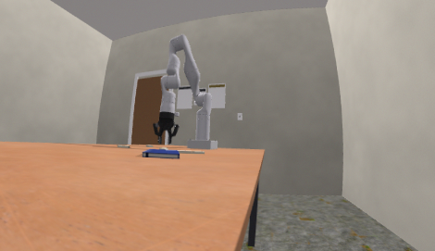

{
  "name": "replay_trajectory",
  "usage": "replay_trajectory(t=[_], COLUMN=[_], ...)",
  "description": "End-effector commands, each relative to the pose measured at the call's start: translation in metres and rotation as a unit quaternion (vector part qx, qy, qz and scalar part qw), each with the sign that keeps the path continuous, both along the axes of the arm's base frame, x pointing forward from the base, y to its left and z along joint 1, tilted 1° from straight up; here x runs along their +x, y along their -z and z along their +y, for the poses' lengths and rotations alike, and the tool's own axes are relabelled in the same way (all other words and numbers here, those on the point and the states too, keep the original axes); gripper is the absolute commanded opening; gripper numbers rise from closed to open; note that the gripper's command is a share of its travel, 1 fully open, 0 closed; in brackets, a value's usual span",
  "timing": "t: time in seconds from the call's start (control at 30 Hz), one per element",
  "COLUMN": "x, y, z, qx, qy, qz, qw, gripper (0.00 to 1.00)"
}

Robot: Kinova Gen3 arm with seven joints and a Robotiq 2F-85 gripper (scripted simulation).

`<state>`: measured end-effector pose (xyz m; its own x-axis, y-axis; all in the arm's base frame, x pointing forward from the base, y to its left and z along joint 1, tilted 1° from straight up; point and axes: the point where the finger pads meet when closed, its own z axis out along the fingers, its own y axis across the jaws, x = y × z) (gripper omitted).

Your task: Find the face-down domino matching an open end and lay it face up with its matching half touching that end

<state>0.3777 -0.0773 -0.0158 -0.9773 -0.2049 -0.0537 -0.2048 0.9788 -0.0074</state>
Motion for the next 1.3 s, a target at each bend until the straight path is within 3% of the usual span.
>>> replay_trajectory(t=[0.0,0.1,0.33,0.97,1.27], x=[0.0,-0.001,-0.001,-0.001,-0.001], y=[-0.004,-0.008,-0.006,0.02,0.023], z=[0.0,0.001,0.001,0.001,0.001], qx=[0.004,0.008,0.008,0.008,0.008], qy=[0.0,-0.001,0.0,0.0,0.0], qz=[-0.023,-0.037,-0.037,-0.037,-0.037], qw=[1.0,0.999,0.999,0.999,0.999], gripper=[0.49,0.49,0.49,0.49,0.49])
